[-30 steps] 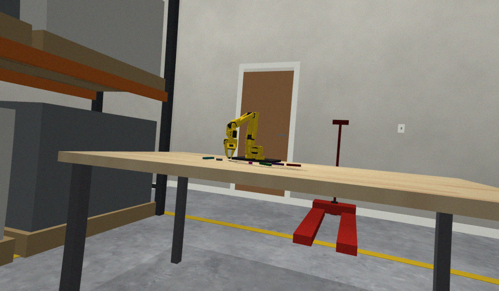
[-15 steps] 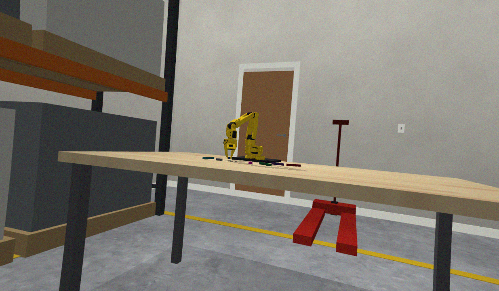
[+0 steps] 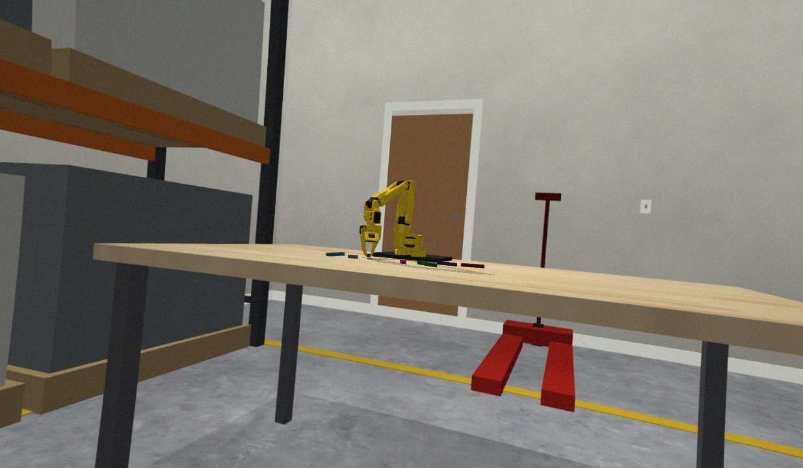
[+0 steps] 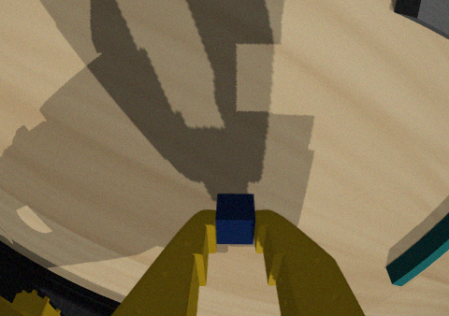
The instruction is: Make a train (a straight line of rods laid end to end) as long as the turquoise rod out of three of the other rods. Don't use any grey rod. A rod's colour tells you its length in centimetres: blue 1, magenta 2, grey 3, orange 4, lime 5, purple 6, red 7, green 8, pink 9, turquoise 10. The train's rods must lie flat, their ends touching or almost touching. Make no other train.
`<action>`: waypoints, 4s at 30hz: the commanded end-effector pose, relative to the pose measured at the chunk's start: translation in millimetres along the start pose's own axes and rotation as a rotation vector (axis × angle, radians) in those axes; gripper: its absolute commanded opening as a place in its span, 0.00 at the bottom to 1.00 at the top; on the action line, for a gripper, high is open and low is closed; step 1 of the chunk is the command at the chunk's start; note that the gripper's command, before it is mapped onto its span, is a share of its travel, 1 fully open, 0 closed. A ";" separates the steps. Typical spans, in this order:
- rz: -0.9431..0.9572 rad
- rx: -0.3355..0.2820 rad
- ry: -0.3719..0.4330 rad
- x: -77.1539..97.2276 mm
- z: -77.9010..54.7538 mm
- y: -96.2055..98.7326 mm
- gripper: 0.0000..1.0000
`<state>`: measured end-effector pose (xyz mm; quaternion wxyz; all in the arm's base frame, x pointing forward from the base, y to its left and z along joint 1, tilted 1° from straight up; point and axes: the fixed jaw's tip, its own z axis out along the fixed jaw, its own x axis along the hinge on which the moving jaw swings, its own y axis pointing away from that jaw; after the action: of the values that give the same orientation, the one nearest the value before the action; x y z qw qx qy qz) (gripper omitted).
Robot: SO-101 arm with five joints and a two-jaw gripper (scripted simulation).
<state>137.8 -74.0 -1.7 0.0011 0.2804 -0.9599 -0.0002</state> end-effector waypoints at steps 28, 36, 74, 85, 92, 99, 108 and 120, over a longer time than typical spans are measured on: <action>-0.002 -0.025 0.012 1.5 4.5 5.3 0.03; -0.002 -0.025 0.012 1.5 4.5 5.3 0.06; -0.002 -0.025 0.012 1.5 4.3 5.8 0.17; -0.002 -0.024 0.012 1.7 1.4 13.0 0.17; -0.002 -0.024 0.012 1.7 1.3 13.2 0.17; -0.002 -0.024 0.012 1.7 1.3 13.2 0.17; -0.002 -0.024 0.012 1.7 1.2 13.2 0.17; -0.002 -0.024 0.012 1.5 -6.0 12.6 0.17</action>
<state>126.9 -64.4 0.2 0.0171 0.2818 -0.9592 -0.0160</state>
